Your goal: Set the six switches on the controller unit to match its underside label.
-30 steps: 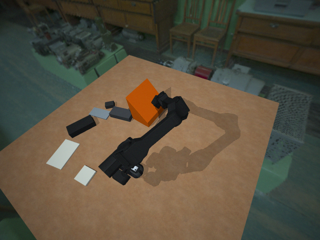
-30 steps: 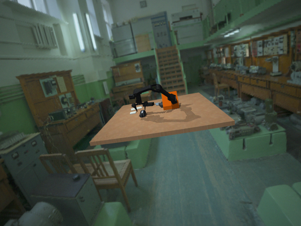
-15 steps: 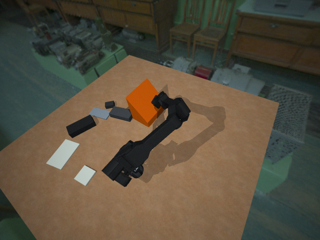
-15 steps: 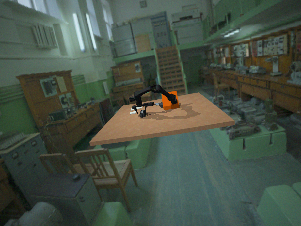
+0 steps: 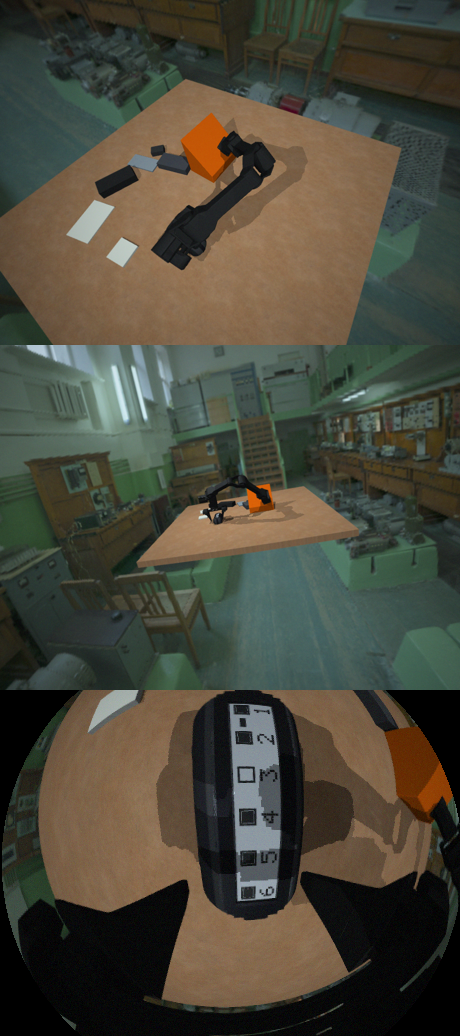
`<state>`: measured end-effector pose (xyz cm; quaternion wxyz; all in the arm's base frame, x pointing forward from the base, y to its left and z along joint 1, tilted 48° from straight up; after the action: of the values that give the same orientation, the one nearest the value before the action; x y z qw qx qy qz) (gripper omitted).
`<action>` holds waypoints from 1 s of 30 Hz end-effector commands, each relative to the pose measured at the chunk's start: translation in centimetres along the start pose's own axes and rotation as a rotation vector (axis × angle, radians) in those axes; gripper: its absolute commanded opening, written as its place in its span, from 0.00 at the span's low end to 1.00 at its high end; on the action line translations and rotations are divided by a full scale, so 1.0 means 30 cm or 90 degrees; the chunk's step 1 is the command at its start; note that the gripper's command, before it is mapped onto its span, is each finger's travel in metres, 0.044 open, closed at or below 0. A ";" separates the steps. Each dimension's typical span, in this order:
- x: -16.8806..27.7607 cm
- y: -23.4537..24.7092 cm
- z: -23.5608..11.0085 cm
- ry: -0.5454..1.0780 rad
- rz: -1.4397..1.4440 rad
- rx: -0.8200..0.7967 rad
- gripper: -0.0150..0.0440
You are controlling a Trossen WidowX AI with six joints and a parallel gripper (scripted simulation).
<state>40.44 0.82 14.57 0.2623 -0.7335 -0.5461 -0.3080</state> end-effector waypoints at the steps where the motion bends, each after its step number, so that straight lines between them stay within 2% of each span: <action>1: -0.002 -0.007 0.014 -0.001 0.004 0.004 0.90; 10: -0.002 -0.007 0.014 -0.001 0.004 0.004 0.81; 30: -0.011 -0.005 -0.016 -0.001 0.005 0.004 0.82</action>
<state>40.17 0.76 14.50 0.2669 -0.7332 -0.5458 -0.3055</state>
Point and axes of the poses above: the point midway between the two fingers, 35 mm back from their tips, its own z axis out along the fingers, its own y axis across the jaws, x = y × z, the point moved 5 cm from there along -z, back along the fingers, and after that the axes turned 11 degrees about z, right-handed, at the moved point
